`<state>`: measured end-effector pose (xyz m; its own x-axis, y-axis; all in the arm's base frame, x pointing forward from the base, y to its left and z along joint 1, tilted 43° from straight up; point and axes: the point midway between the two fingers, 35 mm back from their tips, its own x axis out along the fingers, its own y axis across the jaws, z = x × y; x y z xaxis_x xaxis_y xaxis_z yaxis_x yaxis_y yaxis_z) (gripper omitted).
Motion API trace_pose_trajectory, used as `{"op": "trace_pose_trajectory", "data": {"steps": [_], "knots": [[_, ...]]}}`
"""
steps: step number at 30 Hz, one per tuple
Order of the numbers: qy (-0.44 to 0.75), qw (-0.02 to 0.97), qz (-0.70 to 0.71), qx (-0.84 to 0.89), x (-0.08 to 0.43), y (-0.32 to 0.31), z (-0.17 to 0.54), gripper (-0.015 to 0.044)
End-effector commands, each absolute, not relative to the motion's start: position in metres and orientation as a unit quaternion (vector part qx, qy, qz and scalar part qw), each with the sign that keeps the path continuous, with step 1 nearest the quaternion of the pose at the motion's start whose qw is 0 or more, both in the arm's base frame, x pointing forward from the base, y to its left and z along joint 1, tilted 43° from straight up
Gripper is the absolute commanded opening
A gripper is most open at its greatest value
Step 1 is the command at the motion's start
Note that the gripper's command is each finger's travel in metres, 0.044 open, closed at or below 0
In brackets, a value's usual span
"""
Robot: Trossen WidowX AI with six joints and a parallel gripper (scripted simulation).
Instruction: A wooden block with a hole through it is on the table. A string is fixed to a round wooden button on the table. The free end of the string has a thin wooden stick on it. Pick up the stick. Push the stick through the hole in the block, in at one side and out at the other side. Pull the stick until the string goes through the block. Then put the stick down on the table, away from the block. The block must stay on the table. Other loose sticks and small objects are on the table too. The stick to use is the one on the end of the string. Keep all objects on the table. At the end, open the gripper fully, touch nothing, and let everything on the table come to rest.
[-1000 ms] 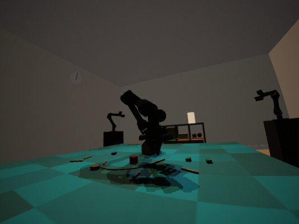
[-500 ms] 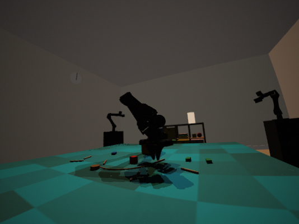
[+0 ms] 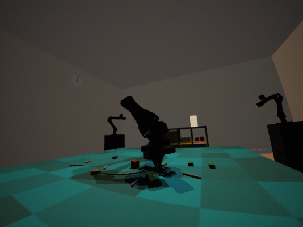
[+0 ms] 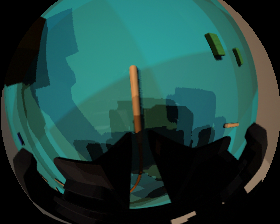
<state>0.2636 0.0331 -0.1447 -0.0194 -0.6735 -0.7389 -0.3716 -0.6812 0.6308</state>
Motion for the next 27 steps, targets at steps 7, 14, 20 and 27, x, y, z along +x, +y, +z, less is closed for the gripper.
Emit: {"op": "trace_pose_trajectory", "data": {"steps": [7, 14, 20, 27], "knots": [[-0.379, 0.124, -0.605, 0.689, 0.264, 0.033, -0.145, 0.0000], [-0.379, 0.124, -0.605, 0.689, 0.264, 0.036, -0.141, 0.0000], [-0.379, 0.124, -0.605, 0.689, 0.265, 0.042, -0.136, 0.0000], [-0.378, 0.124, -0.605, 0.689, 0.266, 0.048, -0.130, 0.0000]]}}
